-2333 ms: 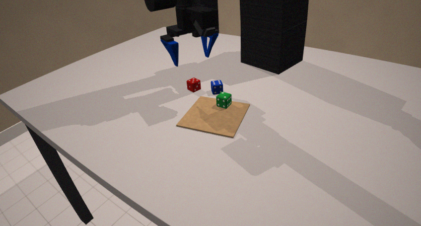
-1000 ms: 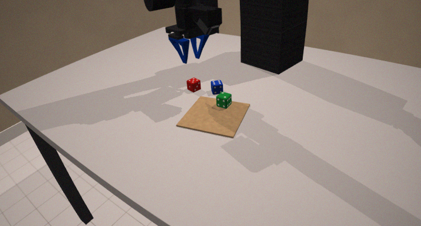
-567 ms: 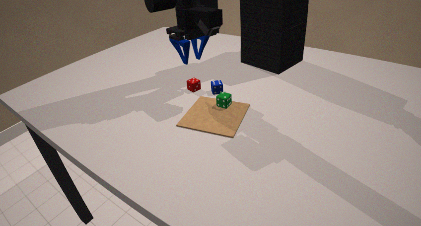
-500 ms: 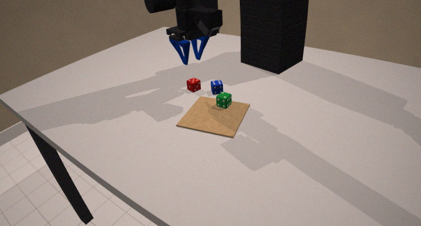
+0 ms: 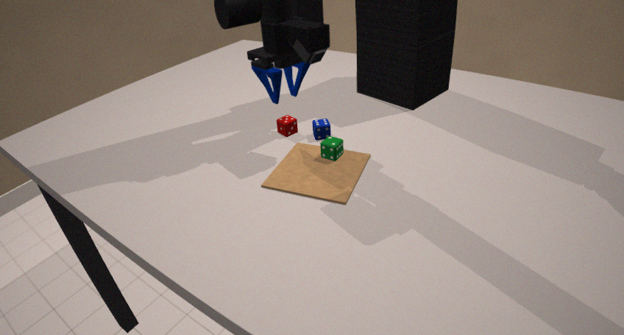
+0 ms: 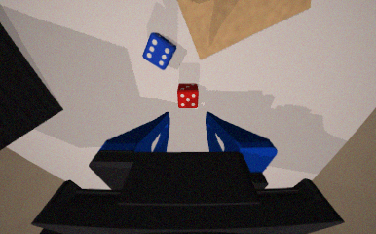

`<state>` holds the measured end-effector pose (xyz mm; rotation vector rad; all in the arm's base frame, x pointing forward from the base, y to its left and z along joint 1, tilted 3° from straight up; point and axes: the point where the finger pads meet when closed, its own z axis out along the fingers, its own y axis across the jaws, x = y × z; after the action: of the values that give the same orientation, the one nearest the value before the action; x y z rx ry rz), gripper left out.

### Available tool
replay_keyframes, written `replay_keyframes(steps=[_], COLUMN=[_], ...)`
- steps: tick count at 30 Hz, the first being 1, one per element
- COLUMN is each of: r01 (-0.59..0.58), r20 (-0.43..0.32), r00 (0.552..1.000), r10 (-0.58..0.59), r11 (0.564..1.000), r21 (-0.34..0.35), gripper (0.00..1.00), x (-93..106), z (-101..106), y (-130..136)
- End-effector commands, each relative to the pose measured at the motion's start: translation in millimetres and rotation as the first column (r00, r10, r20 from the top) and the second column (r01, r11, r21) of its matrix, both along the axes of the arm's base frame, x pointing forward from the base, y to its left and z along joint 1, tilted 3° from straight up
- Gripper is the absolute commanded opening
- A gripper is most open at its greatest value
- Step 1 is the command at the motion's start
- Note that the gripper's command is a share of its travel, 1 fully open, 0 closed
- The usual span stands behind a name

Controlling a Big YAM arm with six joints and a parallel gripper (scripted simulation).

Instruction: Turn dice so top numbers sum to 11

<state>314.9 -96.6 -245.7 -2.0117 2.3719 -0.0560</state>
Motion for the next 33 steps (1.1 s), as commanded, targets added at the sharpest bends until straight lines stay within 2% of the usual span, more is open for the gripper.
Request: replay_keyframes(steps=[1,18,20,21,23,28,33], r01=[-0.011,-0.008,-0.008,-0.008,-0.007,-0.007,-0.006], r20=[0.011,0.011,0.011,0.026,0.009,0.000,0.025], r00=[1.000,1.000,1.000,1.000,1.000,1.000,1.000], r10=[0.011,0.008,0.008,0.008,0.007,0.007,0.007], r11=[1.000,1.000,1.000,1.000,1.000,1.000,1.000], r21=[0.000,0.000,0.000,-0.004,0.001,0.004,-0.004], gripper=[0.45,0.45,0.45,0.45,0.45,0.45,0.45], x=[3.9,4.1,4.1,8.5,3.2,-0.8,9.8], z=[-6,-28,-28,-22,-31,-34,-30], y=[0,-1,-1,-3,-1,0,-3])
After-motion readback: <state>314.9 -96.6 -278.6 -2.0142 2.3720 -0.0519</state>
